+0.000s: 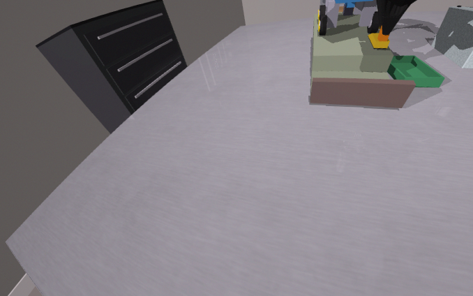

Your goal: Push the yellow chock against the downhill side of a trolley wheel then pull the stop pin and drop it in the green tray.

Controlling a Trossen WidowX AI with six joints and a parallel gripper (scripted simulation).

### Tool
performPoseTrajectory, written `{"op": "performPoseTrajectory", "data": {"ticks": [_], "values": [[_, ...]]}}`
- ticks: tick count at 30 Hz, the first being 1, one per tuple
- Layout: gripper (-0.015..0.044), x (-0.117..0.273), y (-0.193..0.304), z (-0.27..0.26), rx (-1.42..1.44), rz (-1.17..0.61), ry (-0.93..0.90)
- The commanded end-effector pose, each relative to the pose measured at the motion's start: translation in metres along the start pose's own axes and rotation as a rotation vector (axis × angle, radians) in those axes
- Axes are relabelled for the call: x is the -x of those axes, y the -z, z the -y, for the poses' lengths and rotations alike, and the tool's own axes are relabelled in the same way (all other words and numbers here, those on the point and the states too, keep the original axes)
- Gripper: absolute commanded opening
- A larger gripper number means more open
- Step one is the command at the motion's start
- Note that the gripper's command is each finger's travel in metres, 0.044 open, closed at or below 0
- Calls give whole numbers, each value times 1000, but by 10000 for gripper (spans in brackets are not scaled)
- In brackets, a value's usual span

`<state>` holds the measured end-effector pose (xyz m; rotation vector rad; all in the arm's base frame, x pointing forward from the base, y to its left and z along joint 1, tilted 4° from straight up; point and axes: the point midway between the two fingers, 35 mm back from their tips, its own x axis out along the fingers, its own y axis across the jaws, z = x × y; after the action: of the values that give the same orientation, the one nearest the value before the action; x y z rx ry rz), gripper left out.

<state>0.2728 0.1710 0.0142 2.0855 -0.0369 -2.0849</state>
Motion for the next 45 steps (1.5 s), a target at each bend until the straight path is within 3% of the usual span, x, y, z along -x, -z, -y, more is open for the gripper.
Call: {"op": "performPoseTrajectory", "data": {"ticks": [1, 32, 39, 45], "values": [[0, 0, 0, -6, 2, 4, -6], [0, 3, 4, -17, 0, -1, 0], [184, 3, 4, -17, 0, -1, 0], [190, 10, 4, -17, 1, 1, -2]]}}
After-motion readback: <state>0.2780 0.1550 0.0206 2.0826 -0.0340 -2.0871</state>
